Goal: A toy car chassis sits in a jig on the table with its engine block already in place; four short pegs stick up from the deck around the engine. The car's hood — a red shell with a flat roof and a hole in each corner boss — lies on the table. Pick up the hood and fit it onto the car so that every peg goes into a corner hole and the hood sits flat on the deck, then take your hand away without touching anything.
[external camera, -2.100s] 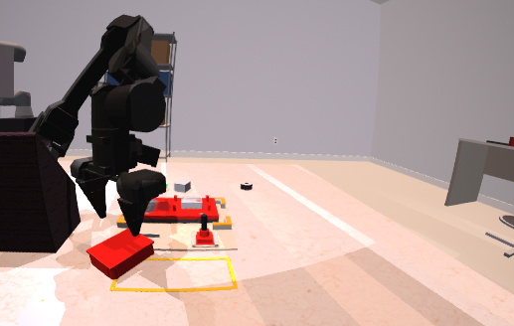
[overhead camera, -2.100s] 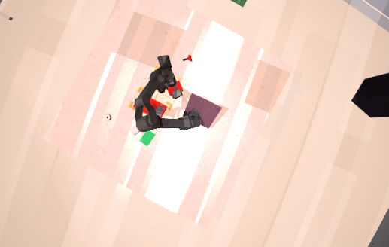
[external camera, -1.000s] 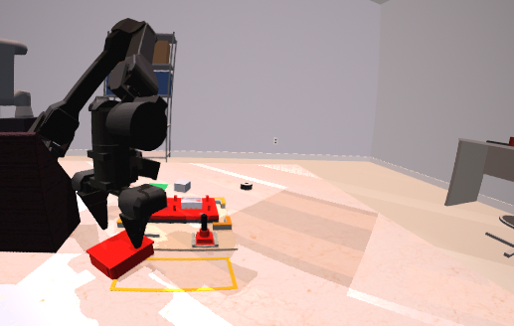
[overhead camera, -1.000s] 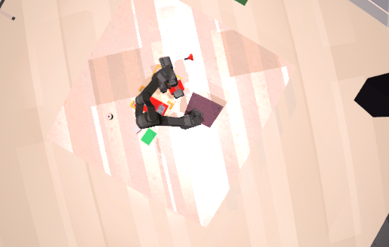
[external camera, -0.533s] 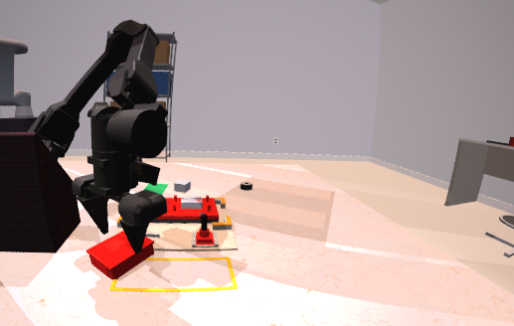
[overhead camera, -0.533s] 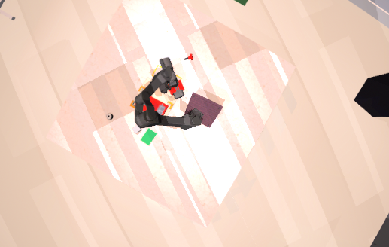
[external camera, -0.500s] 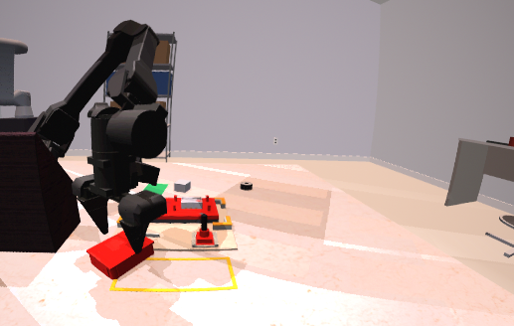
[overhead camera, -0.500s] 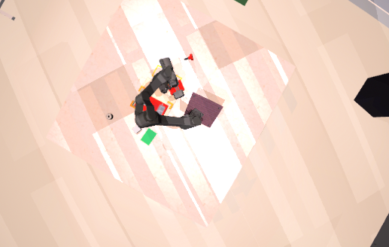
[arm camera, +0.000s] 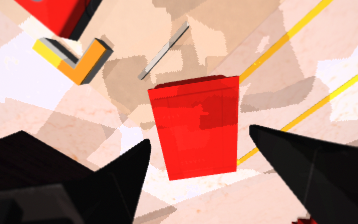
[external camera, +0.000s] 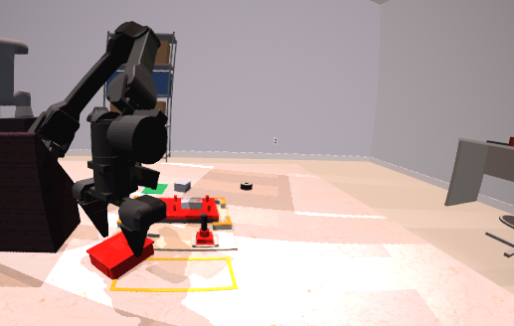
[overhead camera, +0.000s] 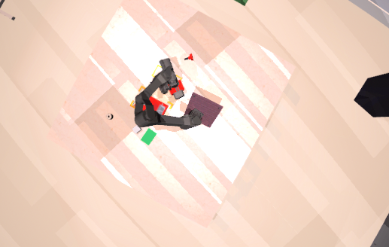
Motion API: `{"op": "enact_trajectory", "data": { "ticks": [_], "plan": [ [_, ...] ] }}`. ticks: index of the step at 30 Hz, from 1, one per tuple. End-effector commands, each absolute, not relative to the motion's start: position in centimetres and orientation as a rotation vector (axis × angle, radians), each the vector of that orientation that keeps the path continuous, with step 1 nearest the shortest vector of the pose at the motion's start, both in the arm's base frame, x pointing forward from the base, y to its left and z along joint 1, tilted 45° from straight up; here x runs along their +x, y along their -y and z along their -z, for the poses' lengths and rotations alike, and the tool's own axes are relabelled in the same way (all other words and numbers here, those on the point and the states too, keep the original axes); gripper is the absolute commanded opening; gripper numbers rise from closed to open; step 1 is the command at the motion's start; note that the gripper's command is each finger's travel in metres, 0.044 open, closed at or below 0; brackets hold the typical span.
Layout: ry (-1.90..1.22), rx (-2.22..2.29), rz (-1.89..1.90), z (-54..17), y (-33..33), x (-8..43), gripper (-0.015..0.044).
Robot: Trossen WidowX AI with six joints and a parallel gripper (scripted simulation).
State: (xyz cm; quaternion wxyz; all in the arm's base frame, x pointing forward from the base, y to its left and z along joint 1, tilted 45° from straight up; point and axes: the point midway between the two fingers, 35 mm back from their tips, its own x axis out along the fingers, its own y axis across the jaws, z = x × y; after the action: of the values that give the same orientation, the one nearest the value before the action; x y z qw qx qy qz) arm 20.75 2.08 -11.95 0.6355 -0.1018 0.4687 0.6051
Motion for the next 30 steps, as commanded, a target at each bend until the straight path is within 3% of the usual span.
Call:
{"op": "enact_trajectory", "data": {
  "ticks": [1, 27, 30],
  "plan": [
    [-1.072, -0.223, -1.38, 12.09, -2.34, 20.67, 0.044],
    [-1.071, -0.222, -1.381, 12.99, -3.23, 20.42, 0.044],
    [-1.07, -0.232, -1.383, 12.89, -3.01, 20.51, 0.0361]
  ]
}}
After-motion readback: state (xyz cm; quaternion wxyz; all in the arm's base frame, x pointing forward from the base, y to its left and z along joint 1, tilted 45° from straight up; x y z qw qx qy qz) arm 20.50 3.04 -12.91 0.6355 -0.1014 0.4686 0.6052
